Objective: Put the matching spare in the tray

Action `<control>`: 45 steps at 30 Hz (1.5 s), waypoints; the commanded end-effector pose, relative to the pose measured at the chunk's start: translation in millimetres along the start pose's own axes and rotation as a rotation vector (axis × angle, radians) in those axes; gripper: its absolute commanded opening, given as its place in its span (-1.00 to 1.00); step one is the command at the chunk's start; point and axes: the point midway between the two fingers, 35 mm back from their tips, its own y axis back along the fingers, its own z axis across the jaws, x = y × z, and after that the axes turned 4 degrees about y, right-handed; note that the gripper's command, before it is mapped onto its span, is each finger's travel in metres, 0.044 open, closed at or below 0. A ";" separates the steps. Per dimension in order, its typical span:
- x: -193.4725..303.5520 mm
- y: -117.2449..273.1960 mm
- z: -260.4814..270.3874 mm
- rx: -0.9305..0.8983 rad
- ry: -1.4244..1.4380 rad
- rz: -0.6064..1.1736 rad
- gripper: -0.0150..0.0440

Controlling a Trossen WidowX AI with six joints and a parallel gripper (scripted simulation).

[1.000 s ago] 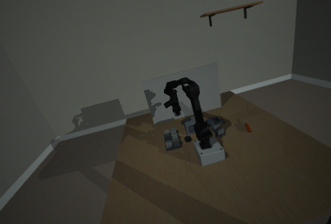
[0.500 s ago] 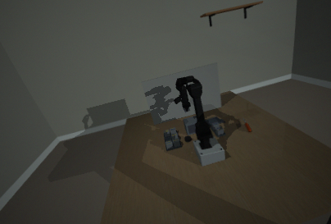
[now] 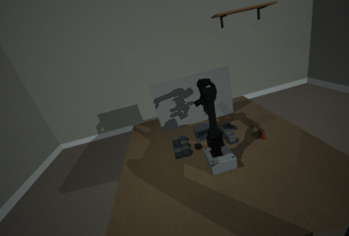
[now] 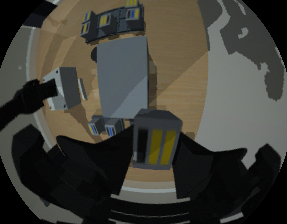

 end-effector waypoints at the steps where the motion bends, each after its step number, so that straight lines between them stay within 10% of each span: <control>1: 21.3 1.4 0.5 0.002 0.018 0.003 -0.49; 19: 112.9 1.8 21.9 -0.006 0.126 0.000 -0.49; 45: 115.4 -20.3 18.3 -0.006 0.128 0.000 -0.49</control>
